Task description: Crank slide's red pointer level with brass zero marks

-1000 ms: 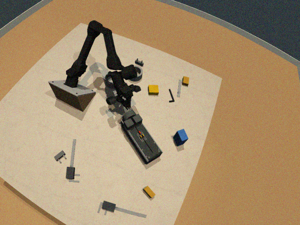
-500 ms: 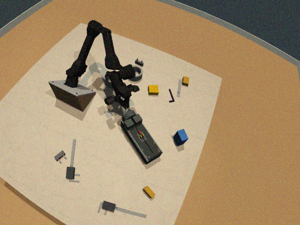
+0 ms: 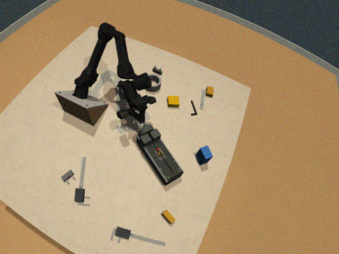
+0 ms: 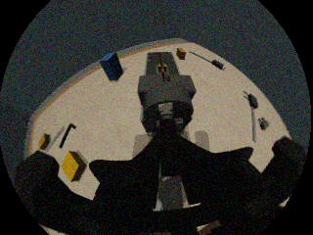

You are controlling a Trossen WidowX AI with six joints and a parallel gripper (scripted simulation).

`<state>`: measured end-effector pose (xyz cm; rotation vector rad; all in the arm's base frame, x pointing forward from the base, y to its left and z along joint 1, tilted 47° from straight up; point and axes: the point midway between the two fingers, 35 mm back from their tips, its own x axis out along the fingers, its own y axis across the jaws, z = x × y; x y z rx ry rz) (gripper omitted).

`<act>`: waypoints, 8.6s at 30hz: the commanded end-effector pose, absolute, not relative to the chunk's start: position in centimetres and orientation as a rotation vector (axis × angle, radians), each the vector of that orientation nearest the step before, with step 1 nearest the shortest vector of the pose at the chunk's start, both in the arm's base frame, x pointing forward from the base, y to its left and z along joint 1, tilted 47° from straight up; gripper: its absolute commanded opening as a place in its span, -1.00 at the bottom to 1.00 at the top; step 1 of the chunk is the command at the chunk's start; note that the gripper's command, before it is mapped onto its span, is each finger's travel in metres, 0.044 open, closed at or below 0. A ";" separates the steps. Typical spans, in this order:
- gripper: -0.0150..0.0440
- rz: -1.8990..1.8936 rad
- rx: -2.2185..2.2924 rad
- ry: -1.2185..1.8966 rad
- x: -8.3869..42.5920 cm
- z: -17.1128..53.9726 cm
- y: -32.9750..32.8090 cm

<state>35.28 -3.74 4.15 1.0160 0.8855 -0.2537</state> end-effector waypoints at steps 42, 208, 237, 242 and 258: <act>-0.49 -0.276 1.017 0.887 34.3 3.0 -4.6; -0.49 -0.276 1.017 0.887 33.7 1.5 -4.7; -0.49 -0.276 1.017 0.888 33.6 1.0 -4.5; -0.49 -0.276 1.017 0.888 33.5 0.8 -4.5; -0.49 -0.276 1.017 0.888 33.4 0.0 -4.1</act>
